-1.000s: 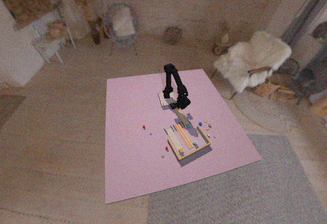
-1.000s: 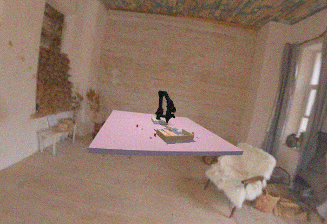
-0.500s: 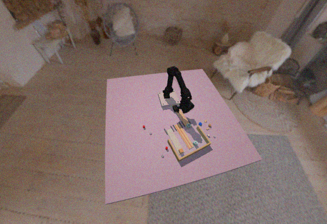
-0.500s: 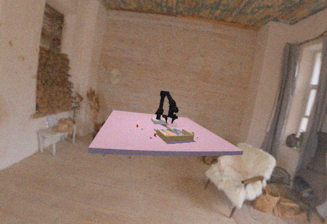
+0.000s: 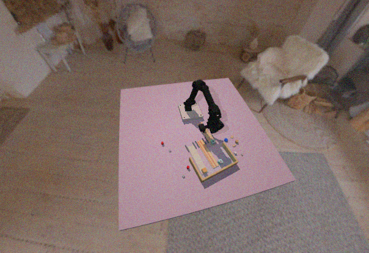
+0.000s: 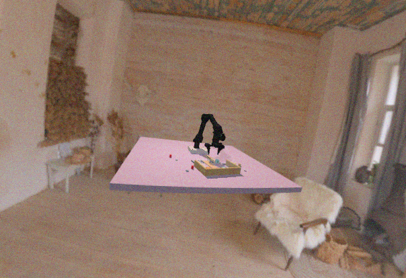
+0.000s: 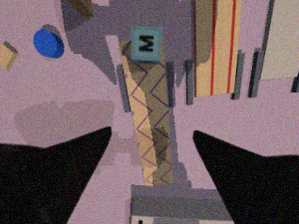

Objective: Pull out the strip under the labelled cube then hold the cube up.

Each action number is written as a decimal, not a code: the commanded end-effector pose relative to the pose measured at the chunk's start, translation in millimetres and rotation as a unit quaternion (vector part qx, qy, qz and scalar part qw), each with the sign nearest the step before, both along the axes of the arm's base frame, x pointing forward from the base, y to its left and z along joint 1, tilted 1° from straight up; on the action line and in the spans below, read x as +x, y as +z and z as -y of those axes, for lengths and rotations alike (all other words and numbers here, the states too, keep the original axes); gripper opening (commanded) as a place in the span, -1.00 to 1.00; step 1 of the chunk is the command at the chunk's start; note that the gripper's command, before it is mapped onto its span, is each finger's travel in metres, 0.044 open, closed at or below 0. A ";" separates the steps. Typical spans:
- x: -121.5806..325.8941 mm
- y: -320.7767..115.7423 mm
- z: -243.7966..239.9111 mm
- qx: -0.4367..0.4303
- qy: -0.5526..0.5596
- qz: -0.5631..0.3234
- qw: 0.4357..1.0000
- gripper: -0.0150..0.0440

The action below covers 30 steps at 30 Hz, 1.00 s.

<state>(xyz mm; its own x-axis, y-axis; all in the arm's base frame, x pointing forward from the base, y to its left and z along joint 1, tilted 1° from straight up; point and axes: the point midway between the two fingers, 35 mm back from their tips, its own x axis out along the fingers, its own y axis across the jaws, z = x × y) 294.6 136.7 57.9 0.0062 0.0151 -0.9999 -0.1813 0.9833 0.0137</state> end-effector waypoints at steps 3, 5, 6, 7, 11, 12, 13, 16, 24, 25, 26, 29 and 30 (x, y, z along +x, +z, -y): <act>22.0 3.2 -7.2 0.001 0.001 0.000 1.000 1.00; 30.1 4.4 -9.8 0.001 0.001 0.001 1.000 1.00; 33.9 4.9 -11.1 0.001 0.001 0.001 1.000 1.00; 38.2 5.6 -12.4 0.001 0.001 0.001 1.000 1.00; 54.5 8.0 -17.5 0.002 0.001 0.002 1.000 1.00; 58.1 8.5 -18.6 0.002 0.001 0.002 1.000 1.00; 62.4 9.2 -19.9 0.002 0.001 0.002 1.000 1.00; 74.5 11.1 -23.5 0.002 0.001 0.002 1.000 1.00; 85.5 7.5 -26.7 0.002 0.001 0.003 1.000 0.56; 85.7 5.9 -26.8 0.002 0.001 0.003 1.000 0.47; 85.8 4.2 -26.8 0.002 0.001 0.003 1.000 0.38; 86.1 -0.7 -27.0 0.002 0.001 0.003 1.000 0.36; 86.2 -2.3 -27.1 0.002 0.001 0.003 1.000 0.36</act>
